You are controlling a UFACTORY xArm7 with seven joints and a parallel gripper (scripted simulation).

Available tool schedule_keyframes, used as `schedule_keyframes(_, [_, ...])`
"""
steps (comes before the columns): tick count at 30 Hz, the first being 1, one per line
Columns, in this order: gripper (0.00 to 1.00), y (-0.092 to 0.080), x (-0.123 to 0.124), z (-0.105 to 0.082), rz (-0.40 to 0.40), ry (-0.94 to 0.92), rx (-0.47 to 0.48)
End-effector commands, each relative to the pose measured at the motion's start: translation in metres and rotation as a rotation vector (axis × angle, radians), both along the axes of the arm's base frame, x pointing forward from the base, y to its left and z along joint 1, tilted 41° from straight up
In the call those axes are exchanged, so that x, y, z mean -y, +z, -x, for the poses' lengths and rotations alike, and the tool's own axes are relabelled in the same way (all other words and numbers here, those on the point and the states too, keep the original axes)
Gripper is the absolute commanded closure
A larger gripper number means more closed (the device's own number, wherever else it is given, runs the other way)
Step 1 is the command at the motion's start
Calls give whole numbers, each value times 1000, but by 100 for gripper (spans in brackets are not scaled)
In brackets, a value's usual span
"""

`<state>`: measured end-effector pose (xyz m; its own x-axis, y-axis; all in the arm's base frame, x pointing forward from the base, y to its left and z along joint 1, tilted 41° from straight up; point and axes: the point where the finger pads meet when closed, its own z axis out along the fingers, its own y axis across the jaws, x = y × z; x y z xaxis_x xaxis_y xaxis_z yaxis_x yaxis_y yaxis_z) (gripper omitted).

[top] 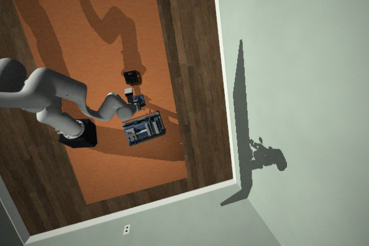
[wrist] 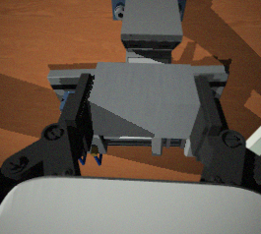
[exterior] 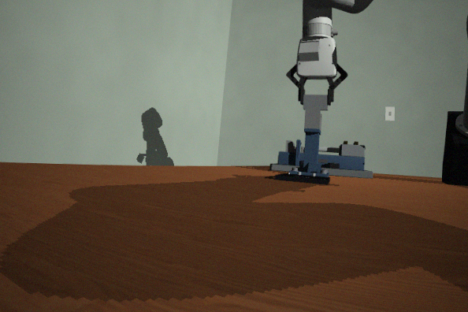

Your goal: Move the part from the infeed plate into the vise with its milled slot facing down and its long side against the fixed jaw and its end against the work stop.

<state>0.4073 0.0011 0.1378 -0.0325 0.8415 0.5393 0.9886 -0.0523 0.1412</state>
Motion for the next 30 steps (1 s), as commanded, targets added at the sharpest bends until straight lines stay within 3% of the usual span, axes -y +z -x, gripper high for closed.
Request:
schedule_keyframes(1, [100,1,2,-1,-41,4,4])
schedule_keyframes(12, [100,0,2,-1,-105,14,7])
schedule_keyframes(30, [100,0,3,-1,-126,16,9])
